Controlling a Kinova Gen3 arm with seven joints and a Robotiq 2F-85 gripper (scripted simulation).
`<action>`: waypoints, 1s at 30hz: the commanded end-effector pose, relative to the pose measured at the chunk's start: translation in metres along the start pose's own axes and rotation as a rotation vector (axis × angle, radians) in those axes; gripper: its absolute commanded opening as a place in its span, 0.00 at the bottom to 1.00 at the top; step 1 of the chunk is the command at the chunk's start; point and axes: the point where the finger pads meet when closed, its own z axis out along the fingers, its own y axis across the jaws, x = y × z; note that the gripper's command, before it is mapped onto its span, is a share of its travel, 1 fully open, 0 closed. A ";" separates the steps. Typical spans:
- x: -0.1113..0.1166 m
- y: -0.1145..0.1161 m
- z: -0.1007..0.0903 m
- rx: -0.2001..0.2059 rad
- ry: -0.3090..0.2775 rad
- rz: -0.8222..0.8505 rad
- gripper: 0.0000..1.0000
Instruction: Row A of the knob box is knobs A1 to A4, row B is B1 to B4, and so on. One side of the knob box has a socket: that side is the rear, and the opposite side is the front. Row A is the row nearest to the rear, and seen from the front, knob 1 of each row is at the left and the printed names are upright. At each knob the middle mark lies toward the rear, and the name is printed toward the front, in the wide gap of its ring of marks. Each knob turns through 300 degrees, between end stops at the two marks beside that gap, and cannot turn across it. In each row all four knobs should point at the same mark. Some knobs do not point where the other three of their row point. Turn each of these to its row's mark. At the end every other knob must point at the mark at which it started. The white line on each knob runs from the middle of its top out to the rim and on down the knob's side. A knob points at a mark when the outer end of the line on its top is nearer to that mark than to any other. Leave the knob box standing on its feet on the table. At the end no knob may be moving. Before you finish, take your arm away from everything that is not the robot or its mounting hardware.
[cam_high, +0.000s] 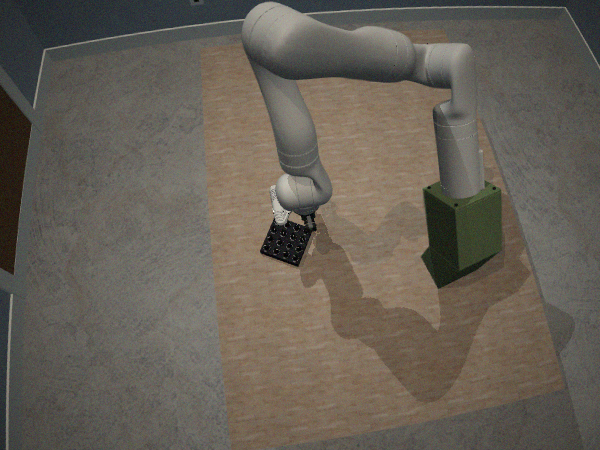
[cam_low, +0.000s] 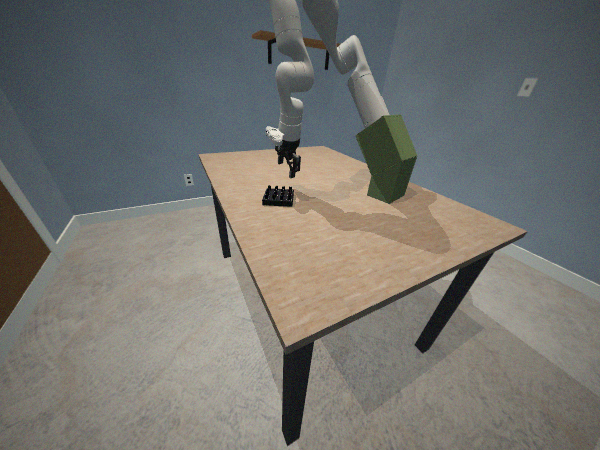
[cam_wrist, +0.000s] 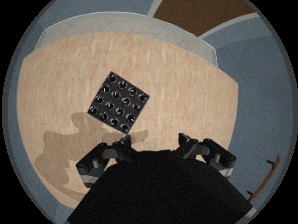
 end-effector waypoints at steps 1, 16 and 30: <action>0.001 -0.004 -0.001 0.019 0.004 0.026 1.00; 0.002 -0.014 -0.002 0.069 0.010 0.100 1.00; 0.004 -0.024 -0.003 0.115 0.014 0.170 1.00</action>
